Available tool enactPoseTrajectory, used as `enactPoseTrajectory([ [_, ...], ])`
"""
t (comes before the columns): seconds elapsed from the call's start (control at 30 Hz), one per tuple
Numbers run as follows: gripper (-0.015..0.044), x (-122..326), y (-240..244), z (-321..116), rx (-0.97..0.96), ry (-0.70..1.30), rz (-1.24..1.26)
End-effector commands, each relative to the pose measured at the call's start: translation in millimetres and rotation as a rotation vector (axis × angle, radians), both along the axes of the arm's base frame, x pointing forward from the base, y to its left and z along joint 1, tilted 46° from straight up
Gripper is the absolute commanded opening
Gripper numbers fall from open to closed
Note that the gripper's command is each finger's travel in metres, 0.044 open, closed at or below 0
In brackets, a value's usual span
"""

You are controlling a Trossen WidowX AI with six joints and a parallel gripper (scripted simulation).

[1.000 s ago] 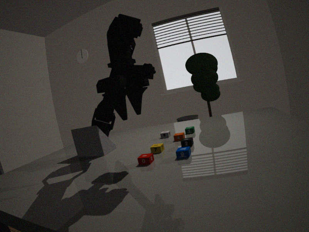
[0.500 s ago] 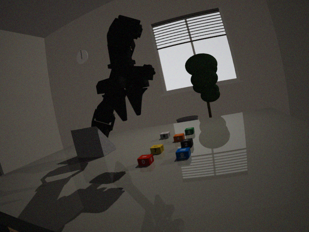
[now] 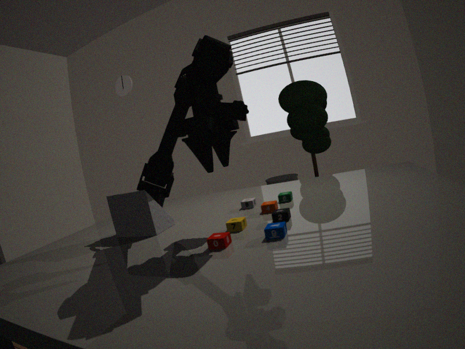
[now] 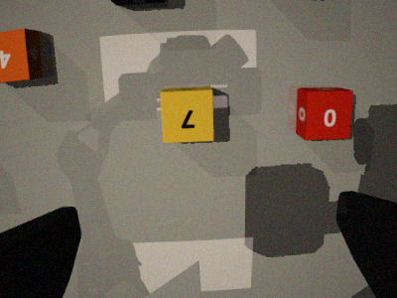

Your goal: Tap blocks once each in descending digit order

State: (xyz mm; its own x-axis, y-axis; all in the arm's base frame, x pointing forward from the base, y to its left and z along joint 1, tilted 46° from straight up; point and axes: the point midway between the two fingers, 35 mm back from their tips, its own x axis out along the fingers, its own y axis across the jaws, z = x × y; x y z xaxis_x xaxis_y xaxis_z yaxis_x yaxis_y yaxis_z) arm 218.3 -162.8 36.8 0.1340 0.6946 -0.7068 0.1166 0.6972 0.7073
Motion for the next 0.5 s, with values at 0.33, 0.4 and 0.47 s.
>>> enactPoseTrajectory([
  [0.33, 0.0400, 0.2, 2.1, 1.3, 0.005, 0.002, -0.007],
  [0.4, 0.0400, 0.2, 2.1, 1.3, 0.005, 0.002, -0.007],
  [0.47, 0.0400, 10.0, 6.9, 9.4, 0.002, 0.003, -0.008],
])
